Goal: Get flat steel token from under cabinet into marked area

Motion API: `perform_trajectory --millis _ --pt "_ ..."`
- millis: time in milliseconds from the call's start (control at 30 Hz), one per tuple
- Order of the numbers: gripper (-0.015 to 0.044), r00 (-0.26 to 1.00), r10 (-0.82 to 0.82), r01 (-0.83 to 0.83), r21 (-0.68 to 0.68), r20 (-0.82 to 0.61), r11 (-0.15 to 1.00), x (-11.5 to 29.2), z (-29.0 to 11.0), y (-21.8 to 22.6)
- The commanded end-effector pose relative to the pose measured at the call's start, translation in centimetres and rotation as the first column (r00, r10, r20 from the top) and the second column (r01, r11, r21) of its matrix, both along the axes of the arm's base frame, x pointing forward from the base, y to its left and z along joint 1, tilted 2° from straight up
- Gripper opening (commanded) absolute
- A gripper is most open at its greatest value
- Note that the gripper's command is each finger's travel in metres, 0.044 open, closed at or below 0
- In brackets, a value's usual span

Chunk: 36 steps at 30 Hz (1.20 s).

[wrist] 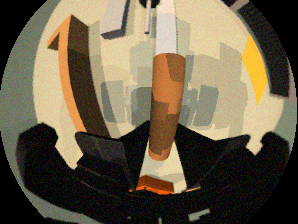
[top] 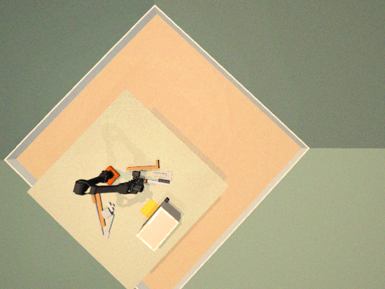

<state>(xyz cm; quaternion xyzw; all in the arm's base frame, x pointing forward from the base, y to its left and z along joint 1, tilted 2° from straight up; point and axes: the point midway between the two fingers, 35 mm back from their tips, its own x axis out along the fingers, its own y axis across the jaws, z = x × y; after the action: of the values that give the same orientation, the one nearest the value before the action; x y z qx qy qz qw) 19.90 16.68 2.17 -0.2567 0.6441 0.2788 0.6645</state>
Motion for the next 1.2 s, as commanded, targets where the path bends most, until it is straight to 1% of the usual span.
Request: perform_trajectory --millis 0,333,1167 --pt "0.0 1.0 0.014 -0.014 0.005 0.0 1.0 -0.2 0.07 0.39" --pt "0.0 1.0 -0.001 0.001 0.005 -0.001 1.0 -0.34 0.07 0.61" --pt "0.0 0.982 -0.188 0.188 0.007 -0.01 0.982 -0.41 0.08 0.77"
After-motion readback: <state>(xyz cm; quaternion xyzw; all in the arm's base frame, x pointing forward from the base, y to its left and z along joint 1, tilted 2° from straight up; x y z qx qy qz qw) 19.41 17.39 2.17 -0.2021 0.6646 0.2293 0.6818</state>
